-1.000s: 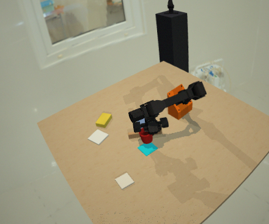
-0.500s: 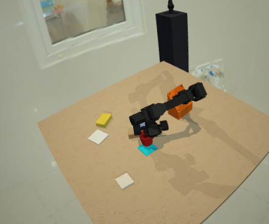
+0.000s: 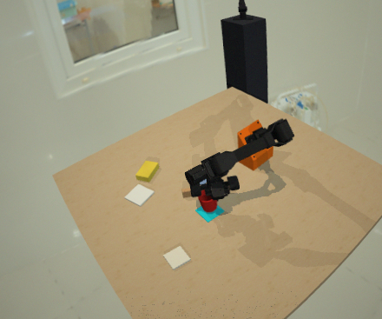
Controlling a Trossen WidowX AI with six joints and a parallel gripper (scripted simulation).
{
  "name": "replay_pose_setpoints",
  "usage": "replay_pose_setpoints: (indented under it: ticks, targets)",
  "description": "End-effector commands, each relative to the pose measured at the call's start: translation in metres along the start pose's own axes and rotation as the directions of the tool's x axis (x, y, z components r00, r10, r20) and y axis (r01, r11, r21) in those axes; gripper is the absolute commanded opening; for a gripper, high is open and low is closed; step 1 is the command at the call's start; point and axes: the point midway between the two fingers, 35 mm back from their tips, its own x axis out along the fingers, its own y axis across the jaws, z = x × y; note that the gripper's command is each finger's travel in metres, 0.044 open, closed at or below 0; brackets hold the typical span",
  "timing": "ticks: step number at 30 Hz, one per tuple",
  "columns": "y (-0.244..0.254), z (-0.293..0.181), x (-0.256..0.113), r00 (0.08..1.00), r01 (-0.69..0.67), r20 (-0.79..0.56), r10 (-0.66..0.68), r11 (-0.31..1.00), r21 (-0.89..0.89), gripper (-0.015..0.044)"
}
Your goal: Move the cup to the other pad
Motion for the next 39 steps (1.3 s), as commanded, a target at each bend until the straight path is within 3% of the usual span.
replay_pose_setpoints:
  ticks: [1,23,28,39]
  targets:
    - [0.001,0.0,0.007,1.0,-0.003,0.004,0.003,1.0,0.005,0.0]
    - [0.001,0.0,0.015,1.0,-0.002,0.001,0.002,1.0,0.0,0.0]
    - [0.001,0.0,0.015,1.0,-0.002,0.001,0.002,1.0,0.0,0.0128]
    - [0.001,0.0,0.01,1.0,-0.002,0.0,0.002,1.0,0.0,0.0128]
